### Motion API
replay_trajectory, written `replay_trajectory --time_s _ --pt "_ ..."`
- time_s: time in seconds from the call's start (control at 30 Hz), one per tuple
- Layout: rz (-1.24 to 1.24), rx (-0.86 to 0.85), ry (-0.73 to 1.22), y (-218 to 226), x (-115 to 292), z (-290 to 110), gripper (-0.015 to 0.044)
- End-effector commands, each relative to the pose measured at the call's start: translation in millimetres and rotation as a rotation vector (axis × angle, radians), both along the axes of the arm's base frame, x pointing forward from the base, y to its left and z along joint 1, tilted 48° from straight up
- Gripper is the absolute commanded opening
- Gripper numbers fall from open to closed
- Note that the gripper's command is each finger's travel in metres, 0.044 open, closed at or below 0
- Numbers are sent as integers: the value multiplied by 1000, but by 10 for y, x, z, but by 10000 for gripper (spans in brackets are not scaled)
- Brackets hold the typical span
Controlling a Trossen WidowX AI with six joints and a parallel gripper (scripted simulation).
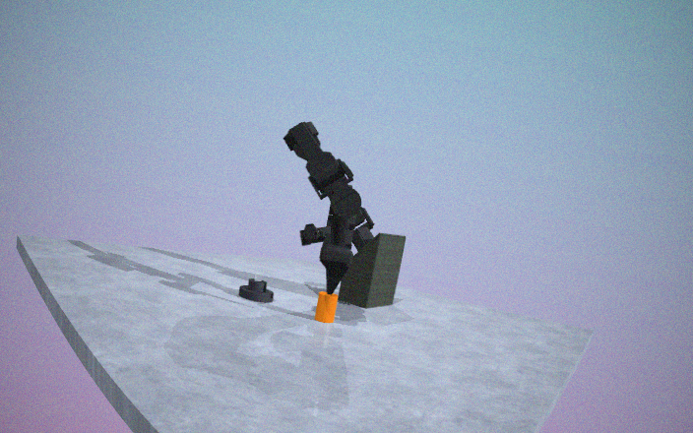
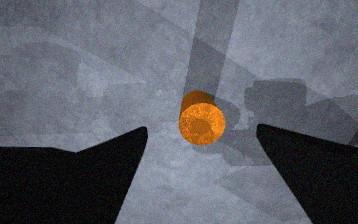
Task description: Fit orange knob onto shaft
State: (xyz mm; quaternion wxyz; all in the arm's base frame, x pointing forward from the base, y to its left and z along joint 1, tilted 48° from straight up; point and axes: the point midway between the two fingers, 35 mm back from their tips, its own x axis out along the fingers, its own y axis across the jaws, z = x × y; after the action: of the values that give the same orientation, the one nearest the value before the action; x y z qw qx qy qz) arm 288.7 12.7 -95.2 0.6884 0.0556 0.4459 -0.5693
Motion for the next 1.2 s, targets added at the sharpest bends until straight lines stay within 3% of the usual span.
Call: replay_trajectory --time_s 0.0,1.17 --pt "6 -4 4 -57 -1 -46 440" --pt "6 -8 5 -460 -40 -396 440"
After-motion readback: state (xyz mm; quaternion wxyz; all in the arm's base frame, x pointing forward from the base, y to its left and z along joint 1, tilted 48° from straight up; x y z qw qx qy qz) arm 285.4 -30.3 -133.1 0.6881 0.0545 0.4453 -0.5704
